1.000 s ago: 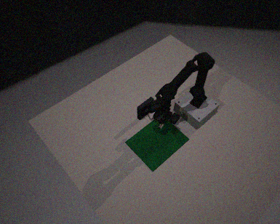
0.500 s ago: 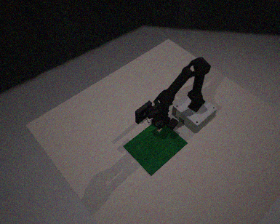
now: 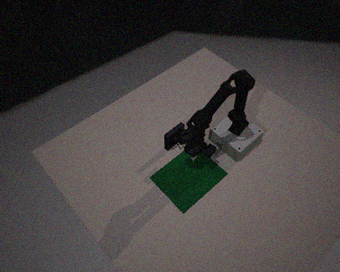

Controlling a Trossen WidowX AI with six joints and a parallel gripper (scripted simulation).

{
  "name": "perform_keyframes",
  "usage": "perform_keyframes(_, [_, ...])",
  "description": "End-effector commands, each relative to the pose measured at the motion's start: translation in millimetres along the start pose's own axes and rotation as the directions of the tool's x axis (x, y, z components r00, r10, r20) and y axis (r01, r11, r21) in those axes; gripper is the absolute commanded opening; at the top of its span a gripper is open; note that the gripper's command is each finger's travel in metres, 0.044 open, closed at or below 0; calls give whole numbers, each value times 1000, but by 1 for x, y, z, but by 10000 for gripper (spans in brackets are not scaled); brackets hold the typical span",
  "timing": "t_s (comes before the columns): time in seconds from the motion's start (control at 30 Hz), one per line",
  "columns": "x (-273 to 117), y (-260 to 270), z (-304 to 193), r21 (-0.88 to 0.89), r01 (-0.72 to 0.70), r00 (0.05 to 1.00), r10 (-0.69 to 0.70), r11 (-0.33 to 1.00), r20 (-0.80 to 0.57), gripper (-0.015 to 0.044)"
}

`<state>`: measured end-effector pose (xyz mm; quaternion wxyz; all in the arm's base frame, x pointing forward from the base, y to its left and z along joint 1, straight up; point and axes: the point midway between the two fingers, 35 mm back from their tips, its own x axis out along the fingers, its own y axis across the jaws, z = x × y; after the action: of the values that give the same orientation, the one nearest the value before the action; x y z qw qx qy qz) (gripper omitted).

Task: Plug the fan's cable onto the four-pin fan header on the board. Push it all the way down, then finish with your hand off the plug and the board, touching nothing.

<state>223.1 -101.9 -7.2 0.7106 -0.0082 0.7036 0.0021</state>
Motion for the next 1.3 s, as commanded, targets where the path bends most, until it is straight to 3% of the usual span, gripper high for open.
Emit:
perform_keyframes(0.0, [1, 0, 1, -8, -2, 1000, 2, 1000, 1, 0])
perform_keyframes(1.27, [1, 0, 0, -6, -2, 1000, 2, 1000, 1, 0])
